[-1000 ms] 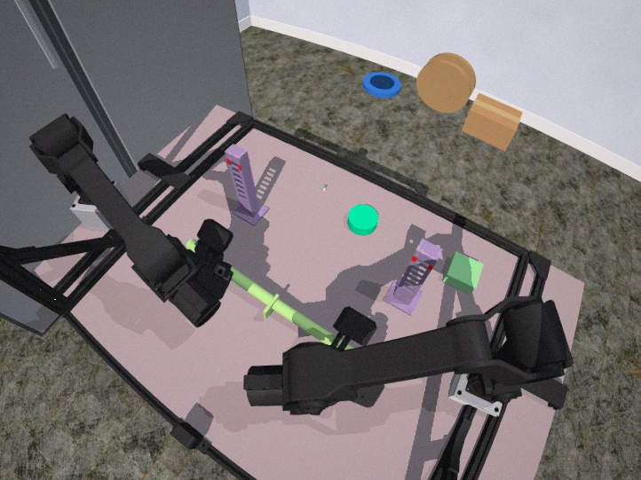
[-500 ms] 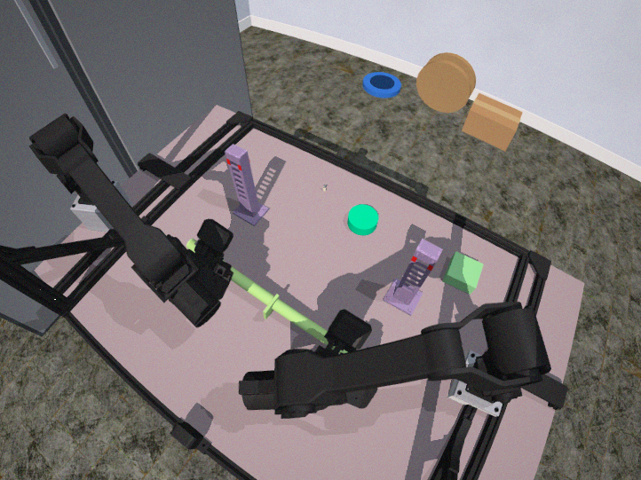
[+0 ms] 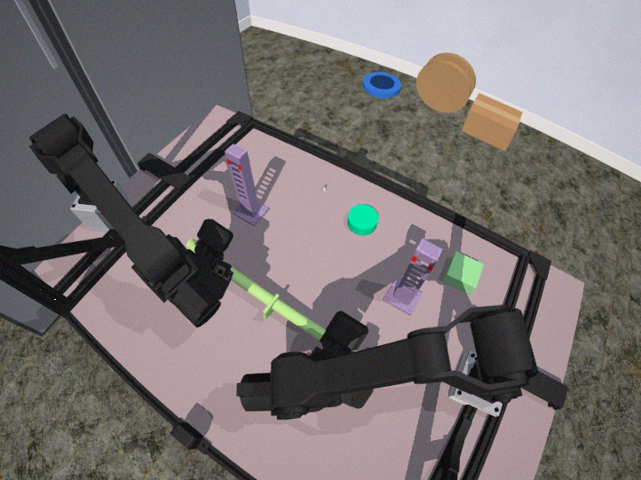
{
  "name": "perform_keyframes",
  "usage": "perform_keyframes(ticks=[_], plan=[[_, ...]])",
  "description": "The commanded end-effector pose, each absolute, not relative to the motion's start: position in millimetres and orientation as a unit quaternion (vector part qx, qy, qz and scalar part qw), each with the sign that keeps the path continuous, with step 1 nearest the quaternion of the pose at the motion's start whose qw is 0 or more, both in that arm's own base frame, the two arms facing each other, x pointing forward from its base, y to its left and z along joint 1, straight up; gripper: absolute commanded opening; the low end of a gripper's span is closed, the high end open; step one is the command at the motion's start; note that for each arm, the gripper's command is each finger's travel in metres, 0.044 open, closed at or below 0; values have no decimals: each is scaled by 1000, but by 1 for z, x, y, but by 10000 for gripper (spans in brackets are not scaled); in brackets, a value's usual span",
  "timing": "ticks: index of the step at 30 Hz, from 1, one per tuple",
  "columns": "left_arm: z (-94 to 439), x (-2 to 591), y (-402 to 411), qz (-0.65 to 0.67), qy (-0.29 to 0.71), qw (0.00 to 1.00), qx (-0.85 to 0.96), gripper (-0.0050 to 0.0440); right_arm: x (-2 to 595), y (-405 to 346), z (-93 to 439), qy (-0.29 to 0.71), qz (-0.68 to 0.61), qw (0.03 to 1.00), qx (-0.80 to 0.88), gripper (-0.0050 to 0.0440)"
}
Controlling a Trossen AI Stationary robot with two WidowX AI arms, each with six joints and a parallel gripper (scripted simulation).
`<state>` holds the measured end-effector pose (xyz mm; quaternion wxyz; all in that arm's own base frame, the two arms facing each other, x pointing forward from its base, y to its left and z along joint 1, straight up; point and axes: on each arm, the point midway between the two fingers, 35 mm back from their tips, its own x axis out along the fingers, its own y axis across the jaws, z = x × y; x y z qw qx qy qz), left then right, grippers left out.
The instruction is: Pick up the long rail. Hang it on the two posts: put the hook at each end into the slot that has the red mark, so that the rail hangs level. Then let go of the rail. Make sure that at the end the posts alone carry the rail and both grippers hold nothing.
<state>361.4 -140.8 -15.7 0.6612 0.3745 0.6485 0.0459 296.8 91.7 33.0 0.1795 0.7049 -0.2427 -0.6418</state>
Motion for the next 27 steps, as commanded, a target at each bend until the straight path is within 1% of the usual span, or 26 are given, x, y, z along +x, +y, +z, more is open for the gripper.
perform_keyframes(ticks=[1,18,21,23,25,27], plan=[[-15,363,-141,49,646,663,375,0,296,87,27,-245,-643,182,703,160],[-15,363,-141,49,646,663,375,0,295,74,10,-245,-643,182,703,160],[-15,363,-141,49,646,663,375,0,296,74,9,-245,-643,182,703,88],[-15,363,-141,49,646,663,375,0,296,74,9,-245,-643,182,703,88],[-15,363,-141,49,646,663,375,0,296,74,9,-245,-643,182,703,75],[-15,363,-141,49,646,663,375,0,296,74,9,-245,-643,182,703,27]])
